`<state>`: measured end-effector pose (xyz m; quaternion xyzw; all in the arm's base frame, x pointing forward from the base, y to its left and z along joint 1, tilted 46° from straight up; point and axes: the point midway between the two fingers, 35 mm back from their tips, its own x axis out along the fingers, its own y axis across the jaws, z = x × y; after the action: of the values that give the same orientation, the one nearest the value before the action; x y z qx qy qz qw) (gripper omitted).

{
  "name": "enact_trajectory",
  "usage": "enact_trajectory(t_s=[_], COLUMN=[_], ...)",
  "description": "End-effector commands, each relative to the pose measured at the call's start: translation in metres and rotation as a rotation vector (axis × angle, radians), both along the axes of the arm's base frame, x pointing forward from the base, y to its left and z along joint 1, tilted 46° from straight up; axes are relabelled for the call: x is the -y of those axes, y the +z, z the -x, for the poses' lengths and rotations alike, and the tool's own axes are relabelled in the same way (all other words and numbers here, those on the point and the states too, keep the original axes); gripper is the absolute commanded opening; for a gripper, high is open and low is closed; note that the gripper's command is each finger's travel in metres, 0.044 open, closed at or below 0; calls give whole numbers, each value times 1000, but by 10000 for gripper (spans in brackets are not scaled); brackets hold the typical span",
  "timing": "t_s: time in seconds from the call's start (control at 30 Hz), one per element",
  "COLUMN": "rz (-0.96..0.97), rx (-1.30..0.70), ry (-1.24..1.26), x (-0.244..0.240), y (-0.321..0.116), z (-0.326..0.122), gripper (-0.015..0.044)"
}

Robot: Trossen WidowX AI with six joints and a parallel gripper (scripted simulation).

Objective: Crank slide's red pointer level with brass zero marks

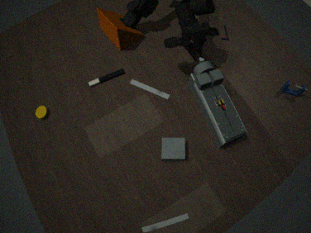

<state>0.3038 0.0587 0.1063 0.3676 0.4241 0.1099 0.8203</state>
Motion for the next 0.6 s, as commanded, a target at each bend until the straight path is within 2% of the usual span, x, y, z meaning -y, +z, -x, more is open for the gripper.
enact_trajectory(t_s=[0.0, 0.57], rz=[12, 12], rx=[-17, -17], ry=[-20, -20], x=[5, 6], y=[-7, -11], z=[2, 2], gripper=[0, 0])
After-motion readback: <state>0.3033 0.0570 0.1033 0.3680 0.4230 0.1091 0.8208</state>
